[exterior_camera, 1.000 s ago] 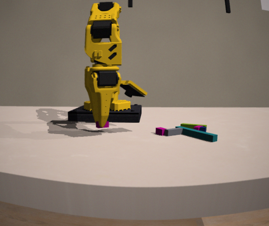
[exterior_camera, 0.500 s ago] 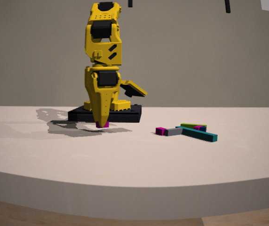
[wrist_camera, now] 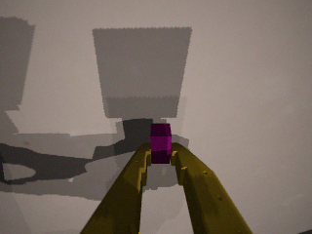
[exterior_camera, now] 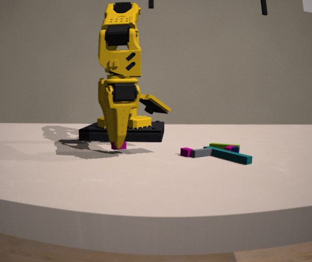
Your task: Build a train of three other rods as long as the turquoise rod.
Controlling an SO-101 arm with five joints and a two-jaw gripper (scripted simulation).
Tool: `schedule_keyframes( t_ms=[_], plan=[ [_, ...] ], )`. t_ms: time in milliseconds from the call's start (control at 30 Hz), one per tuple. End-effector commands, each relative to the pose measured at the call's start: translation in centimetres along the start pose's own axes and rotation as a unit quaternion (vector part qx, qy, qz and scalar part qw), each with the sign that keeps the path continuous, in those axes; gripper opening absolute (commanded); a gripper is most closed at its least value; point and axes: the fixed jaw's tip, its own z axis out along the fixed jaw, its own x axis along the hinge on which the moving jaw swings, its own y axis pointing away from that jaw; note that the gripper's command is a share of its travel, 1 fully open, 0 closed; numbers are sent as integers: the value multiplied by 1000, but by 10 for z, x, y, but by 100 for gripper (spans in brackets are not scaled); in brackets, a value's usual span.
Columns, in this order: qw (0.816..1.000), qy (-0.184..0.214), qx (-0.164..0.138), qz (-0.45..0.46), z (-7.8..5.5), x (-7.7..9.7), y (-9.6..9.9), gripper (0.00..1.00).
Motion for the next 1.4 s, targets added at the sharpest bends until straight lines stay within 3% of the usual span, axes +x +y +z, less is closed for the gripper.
schedule_keyframes(
  t_ms=[0, 1367],
  plan=[
    [1000, -4, -6, 0, 4, 0, 3, 0],
    [1000, -6, -10, 0, 9, -1, 5, 2]
  ],
)
